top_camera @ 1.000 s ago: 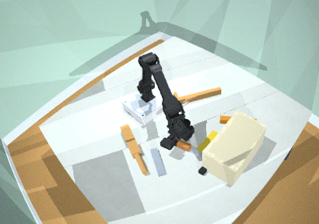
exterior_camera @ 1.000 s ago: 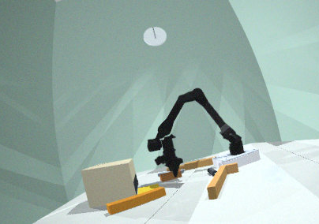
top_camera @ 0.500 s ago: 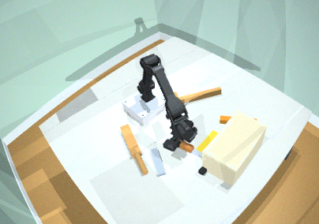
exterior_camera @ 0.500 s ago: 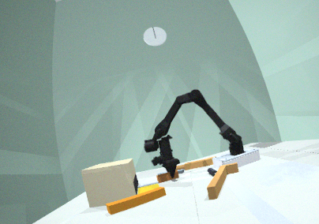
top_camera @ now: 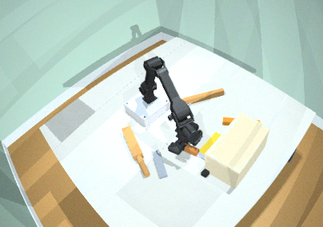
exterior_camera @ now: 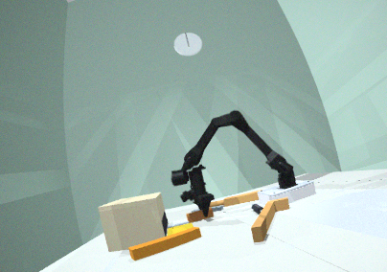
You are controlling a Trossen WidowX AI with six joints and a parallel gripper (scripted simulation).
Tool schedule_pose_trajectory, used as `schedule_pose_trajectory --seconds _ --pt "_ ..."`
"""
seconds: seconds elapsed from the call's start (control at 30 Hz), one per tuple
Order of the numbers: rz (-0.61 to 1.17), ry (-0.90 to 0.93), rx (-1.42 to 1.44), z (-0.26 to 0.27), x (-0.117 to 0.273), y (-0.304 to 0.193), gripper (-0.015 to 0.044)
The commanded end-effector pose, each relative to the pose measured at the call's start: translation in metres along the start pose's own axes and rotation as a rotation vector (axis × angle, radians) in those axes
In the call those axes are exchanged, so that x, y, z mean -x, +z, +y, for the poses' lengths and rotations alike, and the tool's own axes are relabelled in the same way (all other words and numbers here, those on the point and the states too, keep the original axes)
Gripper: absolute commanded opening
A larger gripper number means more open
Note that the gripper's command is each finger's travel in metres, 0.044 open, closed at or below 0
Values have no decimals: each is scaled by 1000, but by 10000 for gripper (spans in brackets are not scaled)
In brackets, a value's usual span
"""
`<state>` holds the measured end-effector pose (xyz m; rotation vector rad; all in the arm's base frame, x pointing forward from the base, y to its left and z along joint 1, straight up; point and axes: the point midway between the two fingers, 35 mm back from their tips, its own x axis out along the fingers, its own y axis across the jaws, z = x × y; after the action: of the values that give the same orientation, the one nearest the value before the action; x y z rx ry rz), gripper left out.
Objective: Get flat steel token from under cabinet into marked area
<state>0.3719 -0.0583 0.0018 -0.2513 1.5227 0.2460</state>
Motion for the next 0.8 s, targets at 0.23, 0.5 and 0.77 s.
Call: schedule_pose_trajectory --seconds 0.23,0.5,0.77 --pt "-2 -3 -1 0 0 12 0" --pt "-2 -2 -1 0 1 20 0" --pt "-3 -2 -1 0 1 28 0"
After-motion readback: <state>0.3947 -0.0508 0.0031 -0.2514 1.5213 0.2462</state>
